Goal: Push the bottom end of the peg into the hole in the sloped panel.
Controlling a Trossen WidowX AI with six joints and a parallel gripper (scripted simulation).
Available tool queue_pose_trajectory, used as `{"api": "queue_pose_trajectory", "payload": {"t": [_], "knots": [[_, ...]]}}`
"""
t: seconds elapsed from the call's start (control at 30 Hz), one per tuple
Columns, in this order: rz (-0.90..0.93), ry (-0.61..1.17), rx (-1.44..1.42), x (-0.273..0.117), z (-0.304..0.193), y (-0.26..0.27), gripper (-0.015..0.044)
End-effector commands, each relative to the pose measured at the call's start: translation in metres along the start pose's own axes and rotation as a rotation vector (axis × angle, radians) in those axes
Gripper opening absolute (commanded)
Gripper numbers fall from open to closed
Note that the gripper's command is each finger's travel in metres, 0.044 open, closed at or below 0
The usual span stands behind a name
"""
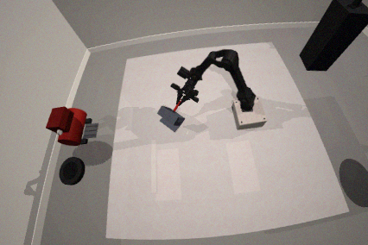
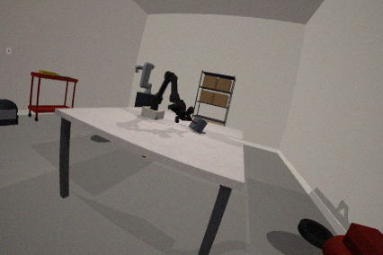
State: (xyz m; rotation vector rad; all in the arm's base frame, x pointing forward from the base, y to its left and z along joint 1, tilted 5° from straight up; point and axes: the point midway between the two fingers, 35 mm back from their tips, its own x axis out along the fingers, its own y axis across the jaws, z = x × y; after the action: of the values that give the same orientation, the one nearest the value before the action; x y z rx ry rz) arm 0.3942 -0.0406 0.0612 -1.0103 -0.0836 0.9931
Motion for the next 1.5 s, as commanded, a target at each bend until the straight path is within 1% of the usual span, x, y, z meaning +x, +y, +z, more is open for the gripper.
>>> {"api": "queue_pose_trajectory", "payload": {"t": [0.0,1.47], "knots": [[0.001,-0.002,0.002,0.002,-0.001,0.002,0.0000],[0.000,-0.003,0.003,0.021,0.000,0.002,0.0000]]}}
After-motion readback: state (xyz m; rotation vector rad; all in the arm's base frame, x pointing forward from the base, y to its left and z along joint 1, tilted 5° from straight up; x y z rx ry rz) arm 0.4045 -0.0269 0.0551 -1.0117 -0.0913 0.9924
